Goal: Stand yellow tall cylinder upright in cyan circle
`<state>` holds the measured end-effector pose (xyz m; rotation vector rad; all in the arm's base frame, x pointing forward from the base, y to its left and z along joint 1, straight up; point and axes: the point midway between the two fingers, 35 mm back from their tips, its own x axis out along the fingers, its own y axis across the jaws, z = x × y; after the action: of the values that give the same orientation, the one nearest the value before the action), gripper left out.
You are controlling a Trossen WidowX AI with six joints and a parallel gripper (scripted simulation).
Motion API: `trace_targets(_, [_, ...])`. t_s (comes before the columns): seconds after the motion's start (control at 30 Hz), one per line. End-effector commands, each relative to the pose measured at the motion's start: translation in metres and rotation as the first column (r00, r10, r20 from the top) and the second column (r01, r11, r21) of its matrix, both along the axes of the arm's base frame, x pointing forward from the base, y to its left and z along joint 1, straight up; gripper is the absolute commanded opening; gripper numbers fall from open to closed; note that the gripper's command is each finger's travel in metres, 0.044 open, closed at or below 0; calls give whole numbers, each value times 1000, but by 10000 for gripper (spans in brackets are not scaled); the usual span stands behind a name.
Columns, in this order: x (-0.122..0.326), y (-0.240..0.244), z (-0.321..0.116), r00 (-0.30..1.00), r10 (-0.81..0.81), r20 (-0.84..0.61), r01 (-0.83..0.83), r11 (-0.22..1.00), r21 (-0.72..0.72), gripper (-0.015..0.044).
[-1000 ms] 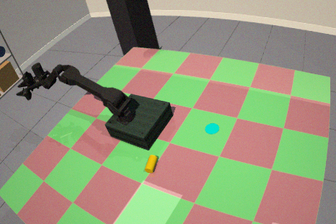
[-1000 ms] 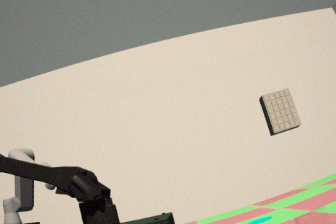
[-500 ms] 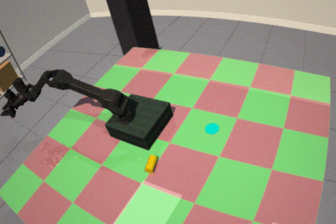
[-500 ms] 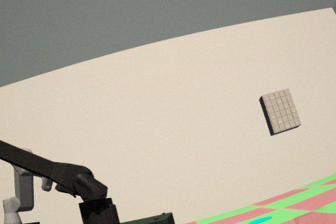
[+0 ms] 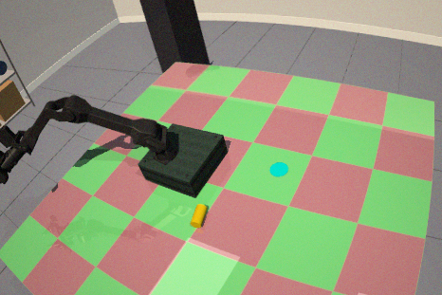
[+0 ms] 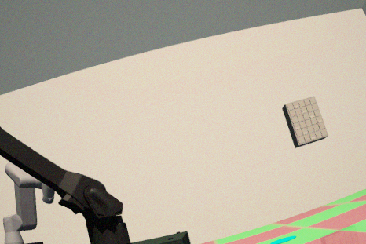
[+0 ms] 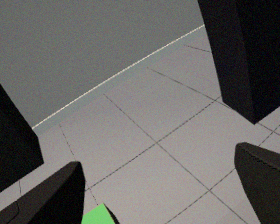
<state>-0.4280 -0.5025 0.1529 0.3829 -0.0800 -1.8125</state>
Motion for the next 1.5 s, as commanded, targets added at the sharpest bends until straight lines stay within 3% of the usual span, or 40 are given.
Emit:
trace_targets(0.0, [45, -23, 1, 997, 43, 57, -45, 998, 36, 309])
trace_targets(0.37, [178, -67, -7, 966, 163, 199, -194, 969, 151, 309])
trace_targets(0.7, [300, -73, -17, 921, 242, 304, -326, 907, 266, 309])
trace_targets(1.07, [426, -45, -28, 871, 302, 388, -453, 798, 397, 309])
trace_targets(1.47, [540, 21, -40, 831, 347, 436, -550, 637, 541, 309])
